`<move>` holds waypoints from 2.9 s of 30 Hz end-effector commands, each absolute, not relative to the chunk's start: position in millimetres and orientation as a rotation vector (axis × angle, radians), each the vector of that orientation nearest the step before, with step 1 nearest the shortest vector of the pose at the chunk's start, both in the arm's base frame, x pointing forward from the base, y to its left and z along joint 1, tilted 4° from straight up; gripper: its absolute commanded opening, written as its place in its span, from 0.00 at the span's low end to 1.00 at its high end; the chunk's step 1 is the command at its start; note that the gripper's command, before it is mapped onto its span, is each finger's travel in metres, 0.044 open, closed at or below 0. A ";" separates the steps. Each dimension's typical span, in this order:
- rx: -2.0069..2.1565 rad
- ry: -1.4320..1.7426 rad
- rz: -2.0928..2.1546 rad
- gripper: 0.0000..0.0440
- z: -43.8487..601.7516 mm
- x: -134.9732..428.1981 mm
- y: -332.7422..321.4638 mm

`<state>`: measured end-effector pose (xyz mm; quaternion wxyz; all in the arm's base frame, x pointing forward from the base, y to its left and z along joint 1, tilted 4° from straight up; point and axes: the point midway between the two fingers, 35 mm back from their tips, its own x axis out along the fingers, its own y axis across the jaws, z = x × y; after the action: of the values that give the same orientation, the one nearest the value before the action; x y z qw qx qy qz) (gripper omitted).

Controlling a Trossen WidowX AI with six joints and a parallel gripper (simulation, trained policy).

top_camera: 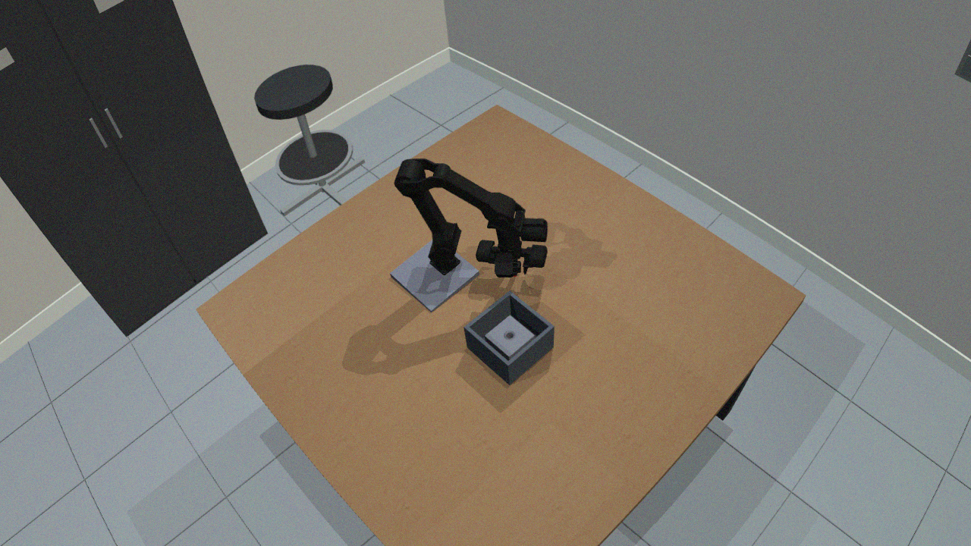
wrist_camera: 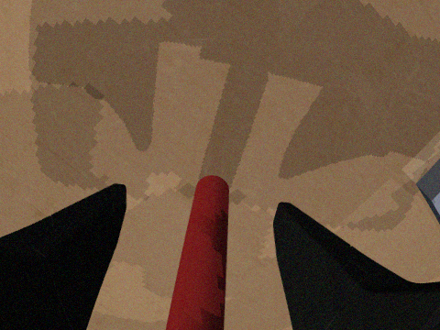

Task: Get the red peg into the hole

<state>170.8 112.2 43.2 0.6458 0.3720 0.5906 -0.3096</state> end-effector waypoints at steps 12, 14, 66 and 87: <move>0.862 1.395 -0.690 0.00 50.5 172.8 107.7; 0.849 1.377 -0.675 0.00 56.1 174.8 104.8; 0.810 0.994 -0.690 0.00 155.8 279.0 -19.1; 0.855 1.026 -0.751 0.03 126.6 307.3 -53.4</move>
<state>304.6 -50.9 135.1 0.7274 0.3881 0.4544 -0.3373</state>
